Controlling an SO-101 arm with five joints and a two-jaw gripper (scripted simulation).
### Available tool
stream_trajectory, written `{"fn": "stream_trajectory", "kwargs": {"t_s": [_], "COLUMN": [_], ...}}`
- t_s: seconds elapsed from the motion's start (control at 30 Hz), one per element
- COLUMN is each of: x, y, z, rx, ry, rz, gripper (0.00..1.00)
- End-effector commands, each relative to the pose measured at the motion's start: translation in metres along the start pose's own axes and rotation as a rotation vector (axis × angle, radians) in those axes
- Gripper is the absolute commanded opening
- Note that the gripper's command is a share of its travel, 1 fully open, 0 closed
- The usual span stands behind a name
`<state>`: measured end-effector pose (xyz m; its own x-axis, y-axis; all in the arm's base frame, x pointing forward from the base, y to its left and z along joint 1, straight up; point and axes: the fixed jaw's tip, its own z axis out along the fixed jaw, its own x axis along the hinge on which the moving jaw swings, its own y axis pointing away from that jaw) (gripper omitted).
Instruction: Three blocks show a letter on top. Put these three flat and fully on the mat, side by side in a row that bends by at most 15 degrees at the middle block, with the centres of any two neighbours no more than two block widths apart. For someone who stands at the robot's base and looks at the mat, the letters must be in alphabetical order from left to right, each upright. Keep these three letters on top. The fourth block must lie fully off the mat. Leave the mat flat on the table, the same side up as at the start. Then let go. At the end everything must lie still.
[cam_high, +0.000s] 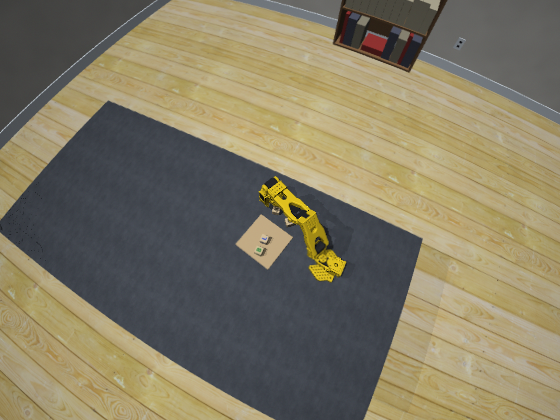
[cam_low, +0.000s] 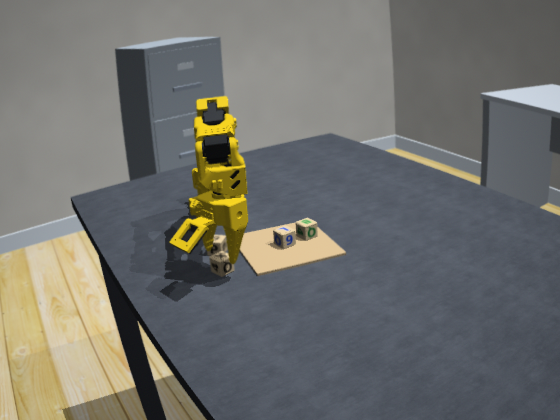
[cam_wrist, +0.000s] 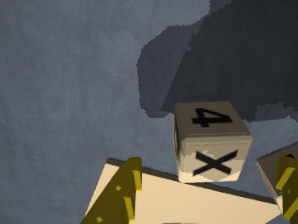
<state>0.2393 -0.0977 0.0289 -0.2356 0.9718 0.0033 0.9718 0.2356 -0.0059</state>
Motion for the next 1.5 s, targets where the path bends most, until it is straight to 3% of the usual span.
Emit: {"fn": "stream_trajectory", "kwargs": {"t_s": [0.0,0.43,1.47], "x": [-0.0063,-0.0063,-0.0063], "y": [0.006,0.0061,0.0056], "z": [-0.0141,-0.0059,-0.0057], "rx": [-0.084,-0.083,-0.083], "ry": [-0.062,-0.061,-0.061], "rz": [0.01,0.01,0.01], "gripper": [0.32,0.32,0.31]}}
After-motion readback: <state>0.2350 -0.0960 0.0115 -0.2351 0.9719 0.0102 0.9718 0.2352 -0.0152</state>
